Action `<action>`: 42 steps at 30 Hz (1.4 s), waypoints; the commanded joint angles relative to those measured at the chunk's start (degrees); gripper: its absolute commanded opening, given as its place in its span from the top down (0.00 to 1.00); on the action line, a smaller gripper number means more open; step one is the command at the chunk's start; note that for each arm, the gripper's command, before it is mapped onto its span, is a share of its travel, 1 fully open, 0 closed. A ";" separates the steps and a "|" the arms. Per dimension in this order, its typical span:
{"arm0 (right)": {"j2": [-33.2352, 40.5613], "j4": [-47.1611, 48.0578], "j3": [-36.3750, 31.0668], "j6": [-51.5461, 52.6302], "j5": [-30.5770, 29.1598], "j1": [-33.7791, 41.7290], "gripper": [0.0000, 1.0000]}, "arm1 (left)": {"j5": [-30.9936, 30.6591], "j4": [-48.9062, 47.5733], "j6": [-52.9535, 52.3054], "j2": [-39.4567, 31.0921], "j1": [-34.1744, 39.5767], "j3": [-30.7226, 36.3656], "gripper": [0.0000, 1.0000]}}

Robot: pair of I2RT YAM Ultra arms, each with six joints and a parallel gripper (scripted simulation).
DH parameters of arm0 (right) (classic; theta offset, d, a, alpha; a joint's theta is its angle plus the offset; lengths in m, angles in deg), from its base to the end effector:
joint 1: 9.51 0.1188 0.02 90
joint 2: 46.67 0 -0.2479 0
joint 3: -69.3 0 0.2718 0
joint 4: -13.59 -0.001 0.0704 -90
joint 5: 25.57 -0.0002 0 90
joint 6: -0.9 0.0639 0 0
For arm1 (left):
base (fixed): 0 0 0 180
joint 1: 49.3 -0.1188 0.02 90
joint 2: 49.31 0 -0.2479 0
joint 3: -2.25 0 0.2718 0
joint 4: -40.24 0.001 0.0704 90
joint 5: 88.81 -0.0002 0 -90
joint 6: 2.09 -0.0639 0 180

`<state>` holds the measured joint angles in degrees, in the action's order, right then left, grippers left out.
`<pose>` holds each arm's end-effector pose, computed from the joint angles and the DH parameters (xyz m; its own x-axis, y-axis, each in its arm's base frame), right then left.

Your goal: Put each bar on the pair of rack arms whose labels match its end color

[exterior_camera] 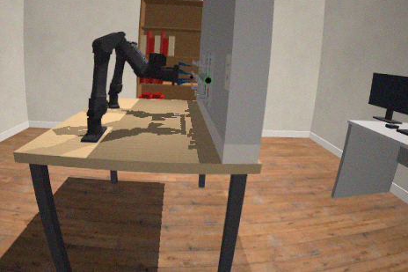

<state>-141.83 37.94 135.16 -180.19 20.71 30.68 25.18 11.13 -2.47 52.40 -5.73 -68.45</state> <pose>0.3299 0.2222 0.2224 -0.0583 -0.9952 0.0786 -0.0670 -0.0746 -0.9950 0.3316 -0.2782 0.2170 0.3354 0.9418 0.0201 0.0218 -0.0291 0.9993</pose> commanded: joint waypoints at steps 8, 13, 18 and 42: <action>1.23 3.07 0.58 1.02 0.24 -0.51 1.00 | -0.10 -1.49 0.67 -0.45 -0.17 0.02 0.00; 1.15 3.27 0.44 1.04 0.24 -0.51 1.00 | -0.10 -1.49 0.67 -0.45 -0.17 0.02 0.00; 1.06 3.49 0.29 1.05 0.24 -0.51 1.00 | -0.10 -1.49 0.67 -0.45 -0.17 0.02 0.00; 0.41 5.24 -0.87 1.09 0.23 -0.50 1.00 | -0.10 -1.49 0.67 -0.45 -0.17 0.02 0.00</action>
<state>-141.83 39.51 134.11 -180.21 20.71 30.68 25.18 11.13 -2.47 52.40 -5.73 -68.45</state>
